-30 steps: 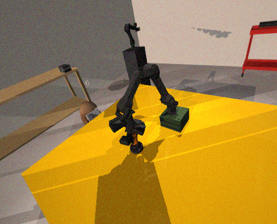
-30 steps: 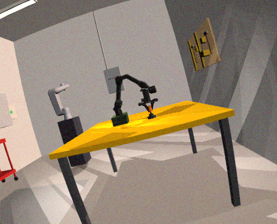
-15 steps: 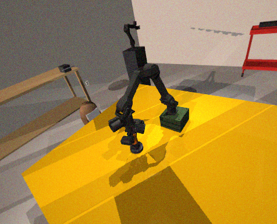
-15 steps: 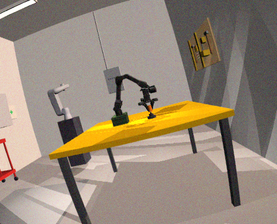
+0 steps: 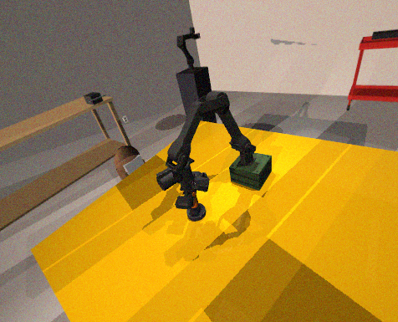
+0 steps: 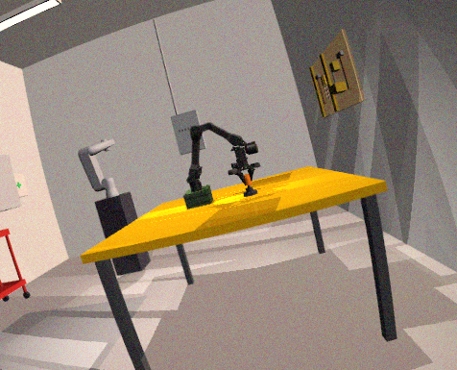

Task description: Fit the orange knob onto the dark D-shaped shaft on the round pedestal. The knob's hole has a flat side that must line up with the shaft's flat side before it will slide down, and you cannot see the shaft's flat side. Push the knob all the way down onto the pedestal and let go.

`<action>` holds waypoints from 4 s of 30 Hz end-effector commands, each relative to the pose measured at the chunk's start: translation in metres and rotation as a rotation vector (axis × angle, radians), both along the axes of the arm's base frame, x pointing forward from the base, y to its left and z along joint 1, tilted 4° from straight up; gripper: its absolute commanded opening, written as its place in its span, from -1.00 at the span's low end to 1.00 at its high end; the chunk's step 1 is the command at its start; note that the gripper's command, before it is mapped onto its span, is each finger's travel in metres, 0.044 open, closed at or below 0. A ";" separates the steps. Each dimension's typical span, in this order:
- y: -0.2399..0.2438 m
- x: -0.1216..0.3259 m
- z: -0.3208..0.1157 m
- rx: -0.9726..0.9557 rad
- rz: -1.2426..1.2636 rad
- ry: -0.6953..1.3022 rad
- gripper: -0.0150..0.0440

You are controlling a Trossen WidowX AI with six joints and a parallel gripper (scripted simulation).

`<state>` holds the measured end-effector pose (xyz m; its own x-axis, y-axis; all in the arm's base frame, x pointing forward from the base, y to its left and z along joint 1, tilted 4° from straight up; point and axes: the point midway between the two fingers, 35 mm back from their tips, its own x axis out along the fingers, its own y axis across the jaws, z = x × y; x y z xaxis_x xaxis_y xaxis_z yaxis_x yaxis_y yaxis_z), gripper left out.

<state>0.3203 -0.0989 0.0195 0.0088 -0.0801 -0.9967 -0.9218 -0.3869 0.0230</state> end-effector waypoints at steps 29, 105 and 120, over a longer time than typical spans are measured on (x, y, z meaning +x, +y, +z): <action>0.000 0.000 0.001 -0.005 0.216 0.018 -0.49; -0.001 0.001 0.004 -0.007 0.510 0.042 -0.49; -0.001 0.000 0.000 -0.008 0.633 0.052 -0.49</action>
<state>0.3203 -0.0988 0.0203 0.0090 -0.0802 -0.9967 -0.5203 -0.8516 0.0638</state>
